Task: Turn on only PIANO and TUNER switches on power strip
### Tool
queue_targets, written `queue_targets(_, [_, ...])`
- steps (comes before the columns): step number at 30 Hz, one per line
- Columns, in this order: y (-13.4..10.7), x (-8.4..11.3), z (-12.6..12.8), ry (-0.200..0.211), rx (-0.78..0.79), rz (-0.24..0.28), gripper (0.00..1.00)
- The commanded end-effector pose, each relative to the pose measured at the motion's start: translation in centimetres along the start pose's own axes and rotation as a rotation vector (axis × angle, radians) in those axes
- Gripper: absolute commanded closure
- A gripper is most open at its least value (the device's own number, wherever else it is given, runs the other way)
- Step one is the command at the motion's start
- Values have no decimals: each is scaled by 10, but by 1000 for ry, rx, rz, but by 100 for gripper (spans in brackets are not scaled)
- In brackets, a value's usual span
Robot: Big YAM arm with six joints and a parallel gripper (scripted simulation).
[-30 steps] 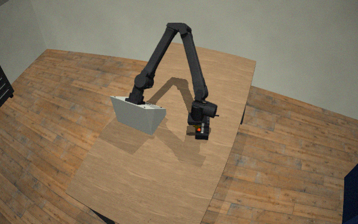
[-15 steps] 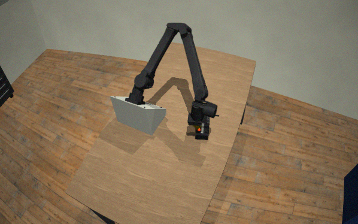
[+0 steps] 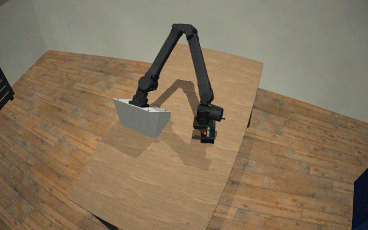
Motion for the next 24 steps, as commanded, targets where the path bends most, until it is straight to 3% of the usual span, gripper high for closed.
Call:
queue_targets(1, [0,-9,1,10,-8,-4,100])
queue_targets(24, [0,-11,-2,6,-4,-2,100])
Point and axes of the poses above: the point where the finger pads meet when closed, its own x axis back along the fingers, its own z axis across the jaws, y = z × x, the point moved 4 cm from there along x, back along the fingers, and after that the axes turned 11 degrees about -x, right-handed, at the moved point
